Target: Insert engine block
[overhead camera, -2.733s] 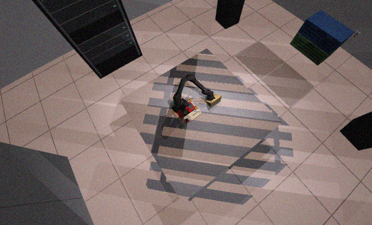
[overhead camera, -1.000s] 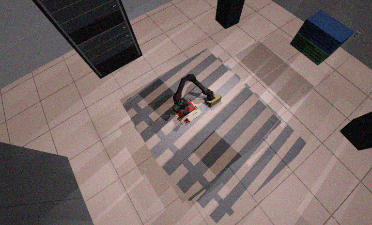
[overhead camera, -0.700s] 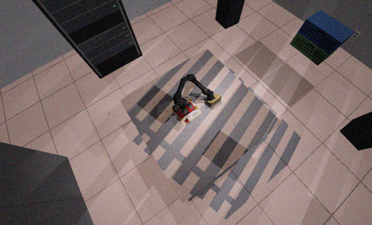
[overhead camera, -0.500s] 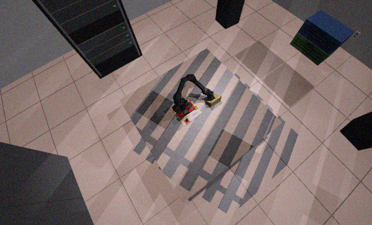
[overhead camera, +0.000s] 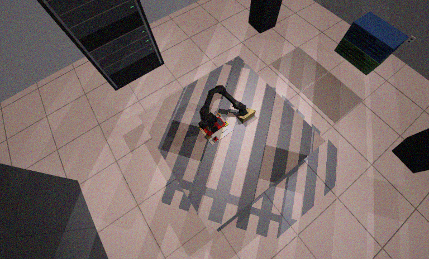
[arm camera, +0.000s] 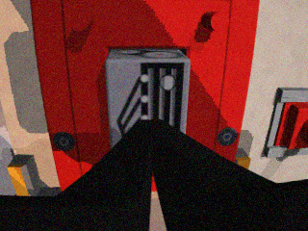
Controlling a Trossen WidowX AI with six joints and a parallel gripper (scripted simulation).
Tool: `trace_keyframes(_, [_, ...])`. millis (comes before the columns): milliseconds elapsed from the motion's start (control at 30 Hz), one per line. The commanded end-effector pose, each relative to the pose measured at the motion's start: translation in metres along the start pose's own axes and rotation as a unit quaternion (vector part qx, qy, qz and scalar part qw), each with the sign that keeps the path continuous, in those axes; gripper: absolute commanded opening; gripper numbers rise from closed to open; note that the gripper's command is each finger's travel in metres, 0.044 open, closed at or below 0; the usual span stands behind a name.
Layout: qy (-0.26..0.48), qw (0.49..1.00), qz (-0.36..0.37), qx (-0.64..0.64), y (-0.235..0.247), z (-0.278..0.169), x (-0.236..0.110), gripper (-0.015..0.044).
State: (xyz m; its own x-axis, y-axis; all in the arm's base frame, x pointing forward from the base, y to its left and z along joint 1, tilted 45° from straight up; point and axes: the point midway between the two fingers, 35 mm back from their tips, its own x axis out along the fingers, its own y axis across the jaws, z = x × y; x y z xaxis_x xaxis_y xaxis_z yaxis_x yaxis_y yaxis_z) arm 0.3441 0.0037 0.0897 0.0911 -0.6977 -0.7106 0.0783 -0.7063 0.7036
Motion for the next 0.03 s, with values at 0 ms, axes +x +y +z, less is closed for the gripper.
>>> trace_keyframes(0, [-0.001,1.000,-0.001,0.001,-0.0001,0.0004,-0.0005,0.0026])
